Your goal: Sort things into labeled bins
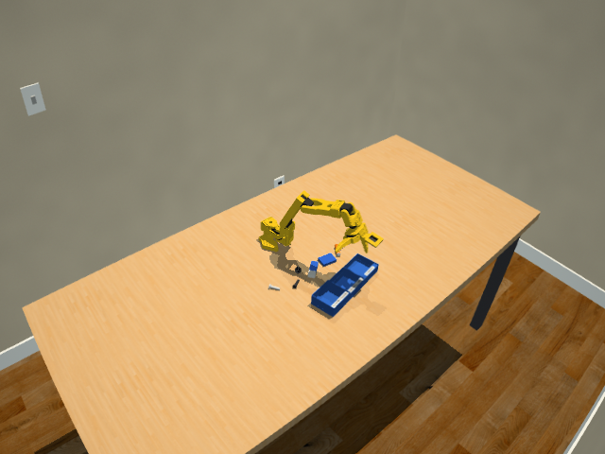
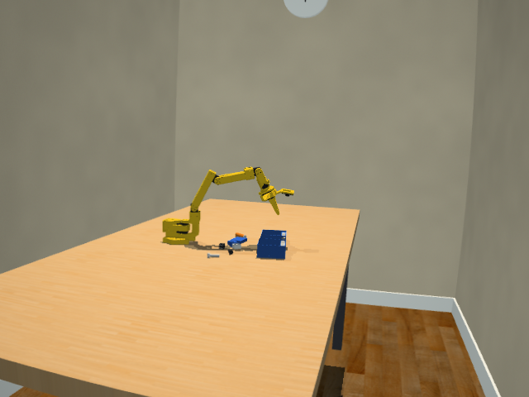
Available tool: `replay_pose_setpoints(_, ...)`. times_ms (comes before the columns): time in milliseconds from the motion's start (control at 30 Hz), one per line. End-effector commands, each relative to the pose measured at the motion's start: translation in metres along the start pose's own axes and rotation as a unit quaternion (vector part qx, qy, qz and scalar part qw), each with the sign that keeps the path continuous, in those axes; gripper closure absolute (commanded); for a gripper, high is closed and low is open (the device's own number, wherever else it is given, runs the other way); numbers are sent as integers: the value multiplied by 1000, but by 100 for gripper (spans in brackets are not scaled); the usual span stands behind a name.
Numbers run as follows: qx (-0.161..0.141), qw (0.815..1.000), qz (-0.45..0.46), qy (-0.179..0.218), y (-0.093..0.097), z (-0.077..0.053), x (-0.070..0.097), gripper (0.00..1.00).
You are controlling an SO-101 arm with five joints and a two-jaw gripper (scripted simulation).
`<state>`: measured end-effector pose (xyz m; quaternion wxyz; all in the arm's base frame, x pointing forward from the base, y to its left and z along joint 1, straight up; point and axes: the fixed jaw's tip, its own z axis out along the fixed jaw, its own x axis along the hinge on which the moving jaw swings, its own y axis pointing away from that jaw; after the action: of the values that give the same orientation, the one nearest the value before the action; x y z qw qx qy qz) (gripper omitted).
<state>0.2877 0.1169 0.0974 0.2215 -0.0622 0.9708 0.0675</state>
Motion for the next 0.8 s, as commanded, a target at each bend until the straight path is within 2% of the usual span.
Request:
replay_pose_setpoints(0, -9, 1000, 1, -24, 5, -10, -8, 0)
replay_pose_setpoints(267, -10, 1000, 1, -28, 5, -12, -9, 0)
replay_pose_setpoints(467, -16, 999, 1, -52, 7, -25, -15, 0)
replay_pose_setpoints(533, -16, 999, 1, -52, 7, -25, -15, 0)
replay_pose_setpoints(767, -27, 995, 1, -97, 9, -49, -25, 0)
